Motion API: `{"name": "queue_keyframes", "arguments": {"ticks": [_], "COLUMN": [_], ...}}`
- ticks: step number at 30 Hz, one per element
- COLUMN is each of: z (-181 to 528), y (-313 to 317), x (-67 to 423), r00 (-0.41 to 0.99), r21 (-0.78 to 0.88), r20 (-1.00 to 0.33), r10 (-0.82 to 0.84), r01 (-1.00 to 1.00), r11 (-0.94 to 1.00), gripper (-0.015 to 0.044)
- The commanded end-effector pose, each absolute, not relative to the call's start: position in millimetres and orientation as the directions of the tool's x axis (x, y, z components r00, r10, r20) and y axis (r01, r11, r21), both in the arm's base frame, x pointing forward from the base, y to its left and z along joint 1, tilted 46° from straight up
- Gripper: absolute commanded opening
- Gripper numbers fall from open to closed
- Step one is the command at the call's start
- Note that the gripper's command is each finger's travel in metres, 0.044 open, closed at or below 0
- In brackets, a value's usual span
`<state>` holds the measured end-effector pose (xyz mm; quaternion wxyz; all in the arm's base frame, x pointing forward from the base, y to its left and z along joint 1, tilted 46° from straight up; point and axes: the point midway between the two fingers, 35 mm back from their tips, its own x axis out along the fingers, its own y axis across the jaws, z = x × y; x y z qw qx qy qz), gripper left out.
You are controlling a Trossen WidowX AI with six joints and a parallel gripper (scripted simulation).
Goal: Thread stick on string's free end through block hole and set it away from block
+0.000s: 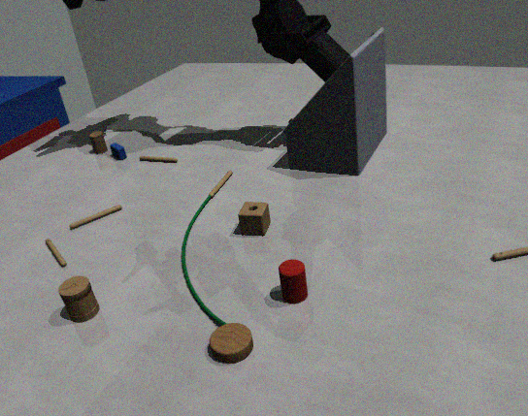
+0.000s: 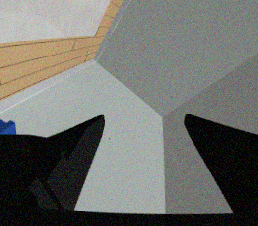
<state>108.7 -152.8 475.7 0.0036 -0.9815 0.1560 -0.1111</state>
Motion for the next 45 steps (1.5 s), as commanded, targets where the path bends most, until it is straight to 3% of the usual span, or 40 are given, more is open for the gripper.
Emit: {"name": "queue_keyframes", "arguments": {"ticks": [1, 4, 9, 18, 22, 32, 42, 45], "z": [475.7, 477.8, 485.1, 454.4, 421.8, 356.2, 256.5, 213.3], "y": [-152.8, -157.1, -194.4, -268.9, -292.8, -295.3, -274.9, -259.3], "x": [108.7, 109.5, 119.4, 171.2, 207.8, 276.8, 334.7, 352.6], "r00": [0.927, 0.925, 0.892, 0.838, 0.841, 0.881, 0.882, 0.839], "r21": [-0.042, -0.083, -0.375, -0.795, -0.910, -0.990, -0.973, -0.922], "r20": [0.217, 0.238, 0.364, 0.400, 0.324, 0.140, -0.185, -0.341], "r10": [-0.307, -0.297, -0.269, -0.370, -0.434, -0.452, -0.433, -0.425], "r01": [-0.305, -0.285, -0.124, 0.116, 0.152, 0.114, -0.102, -0.210], "r11": [-0.951, -0.955, -0.919, -0.596, -0.385, -0.085, 0.208, 0.325], "gripper": [0.0426, 0.0440, 0.0440, 0.0440, 0.0440, 0.0440, 0.0440, 0.0440]}}
